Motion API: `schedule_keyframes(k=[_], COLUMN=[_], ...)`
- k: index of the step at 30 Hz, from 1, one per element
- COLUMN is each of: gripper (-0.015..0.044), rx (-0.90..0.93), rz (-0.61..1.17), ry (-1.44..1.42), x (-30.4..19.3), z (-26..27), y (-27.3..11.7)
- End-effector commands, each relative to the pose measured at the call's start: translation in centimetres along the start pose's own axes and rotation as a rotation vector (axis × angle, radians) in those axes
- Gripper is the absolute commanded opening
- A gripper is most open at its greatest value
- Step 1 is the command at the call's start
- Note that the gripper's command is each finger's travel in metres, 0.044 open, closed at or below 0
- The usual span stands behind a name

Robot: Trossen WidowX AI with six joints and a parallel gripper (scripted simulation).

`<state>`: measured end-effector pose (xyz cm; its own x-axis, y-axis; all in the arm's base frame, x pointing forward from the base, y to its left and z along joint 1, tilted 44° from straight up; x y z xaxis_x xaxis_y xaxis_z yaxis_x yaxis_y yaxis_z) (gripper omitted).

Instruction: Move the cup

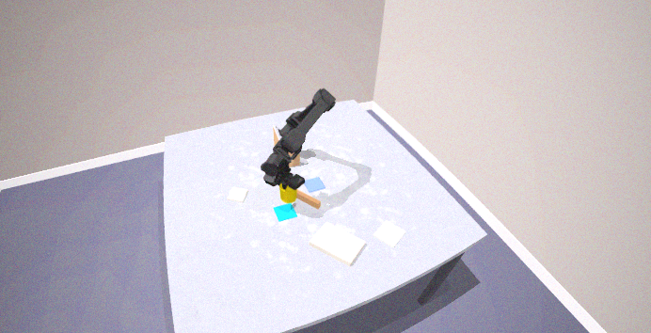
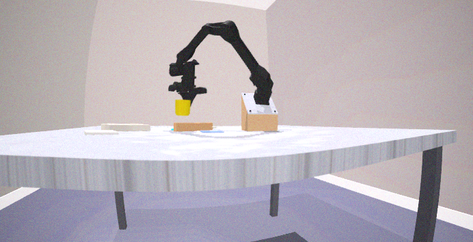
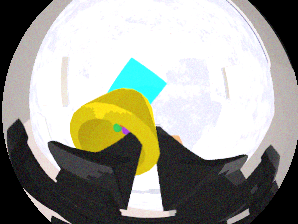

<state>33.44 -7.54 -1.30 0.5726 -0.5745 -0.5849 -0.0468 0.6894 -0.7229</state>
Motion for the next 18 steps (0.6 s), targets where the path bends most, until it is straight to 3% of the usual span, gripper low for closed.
schedule_keyframes(k=[1, 18], gripper=[0.0, 0.0], rx=[-0.004, -0.004], rz=[0.001, 0.0], ry=[-0.001, -0.001], x=[0.6, 2.2], z=[-0.1, -0.1], y=[0.0, 1.1])
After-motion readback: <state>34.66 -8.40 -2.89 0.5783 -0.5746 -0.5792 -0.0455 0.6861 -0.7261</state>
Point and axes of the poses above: the point midway between the two fingers, 35 mm back from their tips, its own y axis out along the fingers, its own z axis across the jaws, x = y × z, the point moved 6 cm from there along -y, back along the fingers, and after that the axes turned 3 degrees about y, right-handed, at the moved point
